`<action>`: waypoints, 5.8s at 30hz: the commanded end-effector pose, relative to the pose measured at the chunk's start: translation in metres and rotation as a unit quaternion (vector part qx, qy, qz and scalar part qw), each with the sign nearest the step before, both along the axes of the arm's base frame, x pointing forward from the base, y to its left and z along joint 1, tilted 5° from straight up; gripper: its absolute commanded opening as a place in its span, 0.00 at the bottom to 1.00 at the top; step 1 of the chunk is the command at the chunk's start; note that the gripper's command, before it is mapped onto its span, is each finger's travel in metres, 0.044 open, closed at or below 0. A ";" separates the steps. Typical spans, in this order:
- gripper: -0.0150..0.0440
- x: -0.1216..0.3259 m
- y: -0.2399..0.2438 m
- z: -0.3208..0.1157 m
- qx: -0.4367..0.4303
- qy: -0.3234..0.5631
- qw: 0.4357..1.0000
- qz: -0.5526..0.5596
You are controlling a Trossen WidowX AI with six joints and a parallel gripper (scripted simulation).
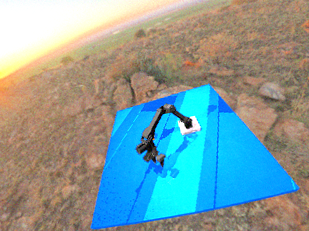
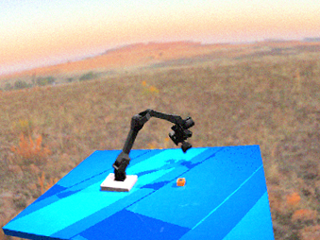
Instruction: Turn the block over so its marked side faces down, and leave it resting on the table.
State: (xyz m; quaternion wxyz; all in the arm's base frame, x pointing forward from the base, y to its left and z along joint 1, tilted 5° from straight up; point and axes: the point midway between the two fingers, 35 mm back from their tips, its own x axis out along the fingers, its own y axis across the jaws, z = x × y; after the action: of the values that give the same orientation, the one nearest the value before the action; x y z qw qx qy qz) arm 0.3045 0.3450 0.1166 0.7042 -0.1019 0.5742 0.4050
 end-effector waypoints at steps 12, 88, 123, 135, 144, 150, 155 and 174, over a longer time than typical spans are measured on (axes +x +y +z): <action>1.00 0.074 -0.256 0.008 -0.152 0.011 0.947 -0.281; 0.41 0.063 -0.344 -0.063 -0.212 0.034 0.906 -0.366; 0.25 0.062 -0.343 -0.048 -0.130 -0.151 0.897 -0.394; 0.25 0.055 -0.344 -0.046 -0.095 -0.229 0.882 -0.401; 0.25 0.064 -0.344 -0.056 -0.081 -0.258 0.874 -0.403; 0.25 0.072 -0.344 -0.067 -0.062 -0.294 0.863 -0.405; 0.25 0.076 -0.344 -0.074 -0.047 -0.324 0.853 -0.406; 0.25 0.067 -0.345 -0.083 0.009 -0.433 0.805 -0.405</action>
State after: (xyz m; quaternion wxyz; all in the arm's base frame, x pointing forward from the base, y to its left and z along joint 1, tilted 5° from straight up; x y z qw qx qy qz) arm 0.3801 0.0001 0.0414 0.9795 -0.0165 0.2008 -0.0010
